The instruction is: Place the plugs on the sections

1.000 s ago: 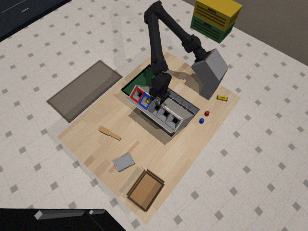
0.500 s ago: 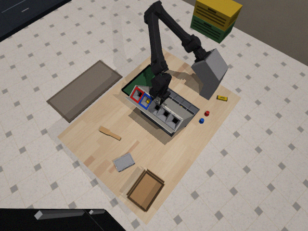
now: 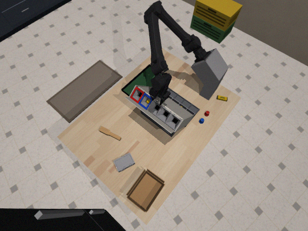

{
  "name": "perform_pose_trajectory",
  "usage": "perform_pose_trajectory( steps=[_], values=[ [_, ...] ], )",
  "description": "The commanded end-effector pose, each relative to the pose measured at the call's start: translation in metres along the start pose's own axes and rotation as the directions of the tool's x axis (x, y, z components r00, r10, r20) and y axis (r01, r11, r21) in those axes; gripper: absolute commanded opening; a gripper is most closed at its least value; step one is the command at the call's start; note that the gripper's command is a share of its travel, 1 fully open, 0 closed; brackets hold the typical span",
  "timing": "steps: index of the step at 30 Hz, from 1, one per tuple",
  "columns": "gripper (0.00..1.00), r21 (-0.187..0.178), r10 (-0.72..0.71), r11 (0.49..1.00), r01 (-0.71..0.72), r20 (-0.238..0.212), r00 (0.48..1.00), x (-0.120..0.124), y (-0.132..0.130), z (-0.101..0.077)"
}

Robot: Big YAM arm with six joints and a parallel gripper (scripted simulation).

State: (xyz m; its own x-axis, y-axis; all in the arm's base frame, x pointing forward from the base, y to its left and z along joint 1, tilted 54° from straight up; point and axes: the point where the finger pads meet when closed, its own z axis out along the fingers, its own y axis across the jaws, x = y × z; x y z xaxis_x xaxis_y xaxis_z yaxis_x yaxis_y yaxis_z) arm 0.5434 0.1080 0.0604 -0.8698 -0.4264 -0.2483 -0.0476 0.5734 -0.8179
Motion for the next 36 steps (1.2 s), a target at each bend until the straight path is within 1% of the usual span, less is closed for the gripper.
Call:
perform_pose_trajectory(
  steps=[1,15,32,36],
  values=[
    [0.59,-0.002,0.046,0.999,-0.046,0.049,0.998,-0.028,-0.007,-0.018],
    [0.59,-0.002,0.046,0.999,-0.046,0.049,0.998,-0.027,-0.007,-0.018],
    [0.59,-0.002,0.046,0.999,-0.046,0.049,0.998,-0.04,-0.011,-0.027],
    [0.59,-0.001,0.039,0.999,-0.039,0.04,0.998,-0.042,-0.01,-0.028]
  ],
)
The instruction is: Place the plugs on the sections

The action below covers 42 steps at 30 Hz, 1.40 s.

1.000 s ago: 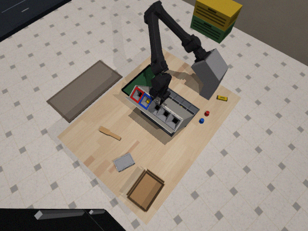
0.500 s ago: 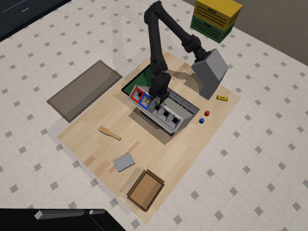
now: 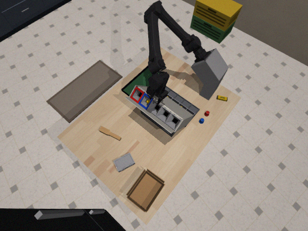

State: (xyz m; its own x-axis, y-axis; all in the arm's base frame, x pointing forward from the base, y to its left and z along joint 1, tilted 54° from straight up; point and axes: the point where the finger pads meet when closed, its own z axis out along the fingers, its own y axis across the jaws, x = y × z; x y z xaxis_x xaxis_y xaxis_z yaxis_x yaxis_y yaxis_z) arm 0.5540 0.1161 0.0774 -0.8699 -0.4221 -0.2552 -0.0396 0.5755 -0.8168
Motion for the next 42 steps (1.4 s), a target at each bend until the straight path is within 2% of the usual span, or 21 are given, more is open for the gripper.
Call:
perform_pose_trajectory(
  steps=[1,13,28,42],
  values=[
    [0.59,-0.003,0.029,1.0,-0.029,0.037,0.999,-0.026,0.0,-0.019],
    [0.59,-0.001,0.012,1.0,-0.012,0.015,1.0,-0.029,0.001,-0.023],
    [0.59,-0.003,0.032,0.999,-0.032,0.041,0.999,0.126,0.007,-0.066],
    [0.59,-0.005,0.036,0.999,-0.036,0.044,0.998,0.141,0.008,-0.072]
  ],
)
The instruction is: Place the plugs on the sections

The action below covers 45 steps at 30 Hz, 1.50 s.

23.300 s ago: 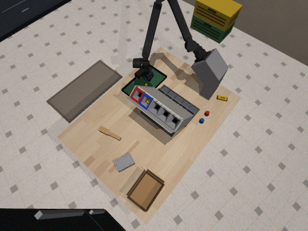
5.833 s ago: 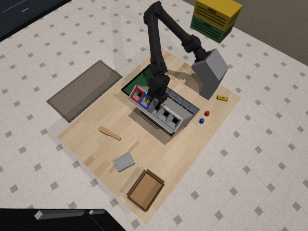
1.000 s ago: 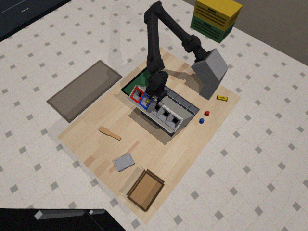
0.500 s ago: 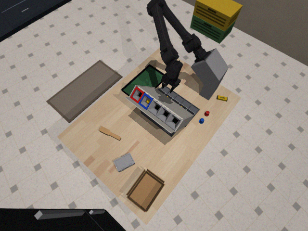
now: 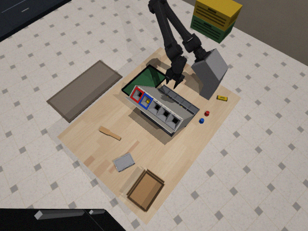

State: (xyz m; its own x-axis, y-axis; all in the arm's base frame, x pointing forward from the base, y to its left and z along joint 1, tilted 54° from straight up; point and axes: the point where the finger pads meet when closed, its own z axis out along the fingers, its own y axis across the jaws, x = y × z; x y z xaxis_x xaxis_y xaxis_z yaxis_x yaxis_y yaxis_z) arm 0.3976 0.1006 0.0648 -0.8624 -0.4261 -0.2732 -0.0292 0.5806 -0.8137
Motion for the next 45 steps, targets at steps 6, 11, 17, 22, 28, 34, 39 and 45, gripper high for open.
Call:
perform_pose_trajectory(
  steps=[6,11,17,22,28,34,39,45],
  values=[
    [0.59,-0.005,0.025,1.0,-0.025,0.003,1.0,0.009,0.0,-0.011],
    [0.59,-0.005,0.023,1.0,-0.024,-0.13,0.991,0.057,0.002,0.003],
    [0.59,-0.006,0.02,1.0,-0.023,-0.287,0.958,0.116,0.003,0.019],
    [0.59,-0.006,0.019,1.0,-0.023,-0.362,0.932,0.145,0.004,0.027],
    [0.59,-0.005,0.019,1.0,-0.023,-0.375,0.927,0.151,0.004,0.028],
    [0.59,-0.005,0.02,1.0,-0.023,-0.388,0.922,0.156,0.004,0.029],
    [0.59,-0.004,0.02,1.0,-0.023,-0.394,0.919,0.159,0.004,0.03],
    [0.59,-0.012,0.013,1.0,-0.019,-0.371,0.928,0.152,0.006,0.027]
  ],
)
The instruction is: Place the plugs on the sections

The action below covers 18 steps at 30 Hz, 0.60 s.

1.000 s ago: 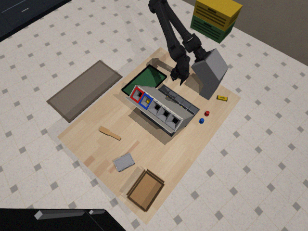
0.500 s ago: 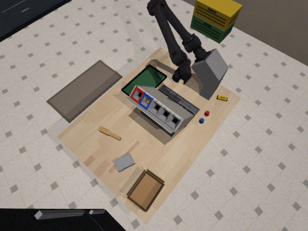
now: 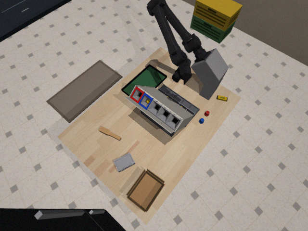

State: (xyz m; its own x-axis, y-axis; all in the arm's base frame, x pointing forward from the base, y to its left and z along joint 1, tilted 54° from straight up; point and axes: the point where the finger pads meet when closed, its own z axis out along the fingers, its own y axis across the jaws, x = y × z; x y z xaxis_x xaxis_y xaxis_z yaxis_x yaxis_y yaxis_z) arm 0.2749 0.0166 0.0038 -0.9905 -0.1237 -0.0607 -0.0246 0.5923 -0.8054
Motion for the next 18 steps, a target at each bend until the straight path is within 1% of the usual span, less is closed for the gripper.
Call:
perform_pose_trajectory(
  steps=[1,18],
  values=[
    [0.59,-0.005,0.007,1.0,-0.007,0.014,1.0,-0.0057,0.0013,-0.0036],
    [0.59,-0.005,0.008,1.0,-0.008,0.01,1.0,-0.0042,0.001,-0.0027]
  ],
)
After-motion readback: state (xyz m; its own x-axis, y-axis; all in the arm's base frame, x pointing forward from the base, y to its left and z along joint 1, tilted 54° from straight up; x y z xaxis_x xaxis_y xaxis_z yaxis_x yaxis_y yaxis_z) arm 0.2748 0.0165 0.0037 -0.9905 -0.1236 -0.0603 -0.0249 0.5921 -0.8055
